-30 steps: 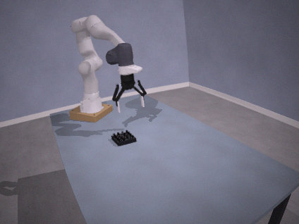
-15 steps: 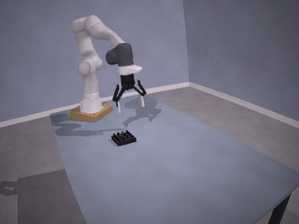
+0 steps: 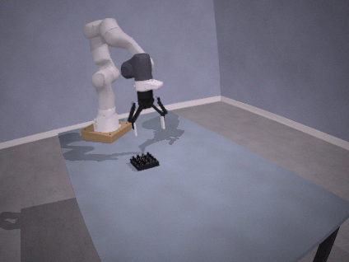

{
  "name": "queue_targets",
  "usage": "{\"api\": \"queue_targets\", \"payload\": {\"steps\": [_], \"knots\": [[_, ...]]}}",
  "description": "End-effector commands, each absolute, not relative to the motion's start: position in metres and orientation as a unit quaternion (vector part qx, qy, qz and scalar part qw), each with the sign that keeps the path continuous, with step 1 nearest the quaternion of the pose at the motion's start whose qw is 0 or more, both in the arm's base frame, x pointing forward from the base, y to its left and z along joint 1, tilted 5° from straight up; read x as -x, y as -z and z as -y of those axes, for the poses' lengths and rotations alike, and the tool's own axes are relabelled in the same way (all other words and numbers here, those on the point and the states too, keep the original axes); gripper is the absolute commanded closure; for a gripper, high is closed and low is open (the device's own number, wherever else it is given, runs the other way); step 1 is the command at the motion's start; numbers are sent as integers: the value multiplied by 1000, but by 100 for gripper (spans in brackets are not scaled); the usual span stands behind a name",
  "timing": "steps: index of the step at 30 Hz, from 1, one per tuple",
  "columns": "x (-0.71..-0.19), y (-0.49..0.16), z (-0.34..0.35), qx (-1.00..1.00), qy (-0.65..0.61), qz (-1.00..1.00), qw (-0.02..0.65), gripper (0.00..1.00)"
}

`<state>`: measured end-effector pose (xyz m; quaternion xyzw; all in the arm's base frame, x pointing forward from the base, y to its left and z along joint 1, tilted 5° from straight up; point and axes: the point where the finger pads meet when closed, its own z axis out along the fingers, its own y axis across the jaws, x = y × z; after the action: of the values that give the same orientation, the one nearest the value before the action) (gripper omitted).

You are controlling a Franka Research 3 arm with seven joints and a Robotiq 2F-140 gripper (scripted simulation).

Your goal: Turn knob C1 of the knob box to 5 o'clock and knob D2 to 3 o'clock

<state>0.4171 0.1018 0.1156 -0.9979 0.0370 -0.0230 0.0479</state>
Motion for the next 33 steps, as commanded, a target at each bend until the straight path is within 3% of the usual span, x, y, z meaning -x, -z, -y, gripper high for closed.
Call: {"api": "queue_targets", "payload": {"steps": [1, 14, 22, 33], "knots": [[-420, -116, -102, 998, 27, -17, 50, 0], [-420, -116, -102, 998, 27, -17, 50, 0], [-447, -82, -19, 998, 34, 47, 26, 0], [-448, -81, -15, 998, 35, 49, 25, 0]]}}
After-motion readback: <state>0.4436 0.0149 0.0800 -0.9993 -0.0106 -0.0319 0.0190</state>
